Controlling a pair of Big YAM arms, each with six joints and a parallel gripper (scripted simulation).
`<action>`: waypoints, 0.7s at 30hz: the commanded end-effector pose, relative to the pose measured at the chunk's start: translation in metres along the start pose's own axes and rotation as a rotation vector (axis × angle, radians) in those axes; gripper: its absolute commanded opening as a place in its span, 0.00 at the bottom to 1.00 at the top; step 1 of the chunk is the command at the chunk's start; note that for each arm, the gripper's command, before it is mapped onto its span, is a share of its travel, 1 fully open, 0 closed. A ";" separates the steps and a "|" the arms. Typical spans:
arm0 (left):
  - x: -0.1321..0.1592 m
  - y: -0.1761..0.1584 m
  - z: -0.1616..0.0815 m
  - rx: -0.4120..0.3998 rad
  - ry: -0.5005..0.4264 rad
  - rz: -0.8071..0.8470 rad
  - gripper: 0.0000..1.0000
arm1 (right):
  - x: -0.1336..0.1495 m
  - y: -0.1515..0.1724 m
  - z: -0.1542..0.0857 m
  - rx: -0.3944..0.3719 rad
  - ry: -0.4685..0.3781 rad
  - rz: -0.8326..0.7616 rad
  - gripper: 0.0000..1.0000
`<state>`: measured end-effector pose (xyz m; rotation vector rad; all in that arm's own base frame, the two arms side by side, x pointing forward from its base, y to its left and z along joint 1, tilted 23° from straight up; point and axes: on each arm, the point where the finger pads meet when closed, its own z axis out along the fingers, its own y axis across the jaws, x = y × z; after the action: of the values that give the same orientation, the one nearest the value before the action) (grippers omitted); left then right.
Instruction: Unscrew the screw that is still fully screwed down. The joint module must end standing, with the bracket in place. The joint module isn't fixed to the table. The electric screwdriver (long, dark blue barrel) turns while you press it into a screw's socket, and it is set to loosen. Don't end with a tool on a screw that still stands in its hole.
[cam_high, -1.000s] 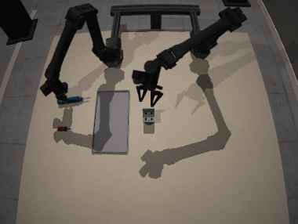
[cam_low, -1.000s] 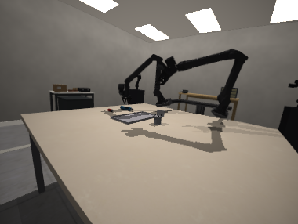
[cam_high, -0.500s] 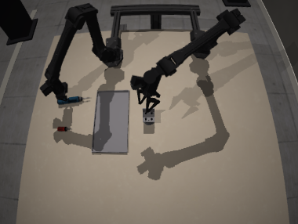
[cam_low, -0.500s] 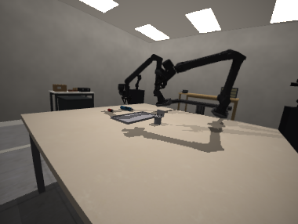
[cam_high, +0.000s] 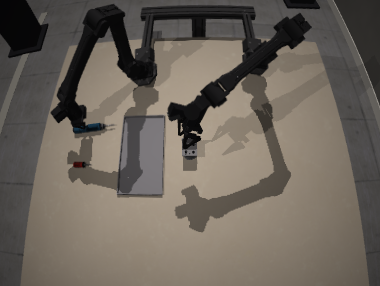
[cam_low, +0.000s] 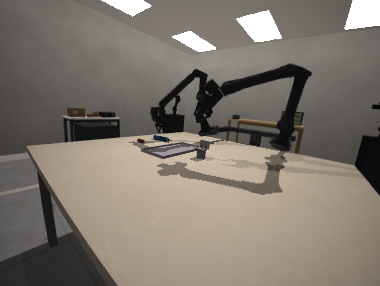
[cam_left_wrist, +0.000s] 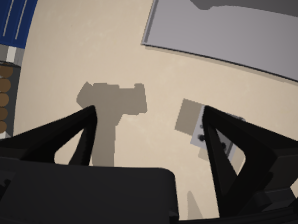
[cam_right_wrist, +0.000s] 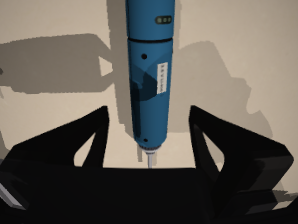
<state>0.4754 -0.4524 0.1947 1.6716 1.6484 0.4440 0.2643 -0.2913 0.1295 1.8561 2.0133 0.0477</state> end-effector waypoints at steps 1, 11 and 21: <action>-0.002 0.026 0.006 0.017 -0.007 0.036 0.86 | 0.002 -0.001 0.007 0.009 0.017 0.014 0.65; -0.006 0.001 0.017 0.176 -0.063 0.161 0.86 | 0.002 -0.001 0.007 0.009 0.017 0.014 0.65; 0.023 0.002 0.032 0.296 -0.097 0.199 0.86 | 0.002 -0.001 0.007 0.009 0.017 0.014 0.65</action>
<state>0.4807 -0.4371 0.1572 2.0160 1.5756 0.2106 0.2643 -0.2913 0.1295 1.8561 2.0133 0.0477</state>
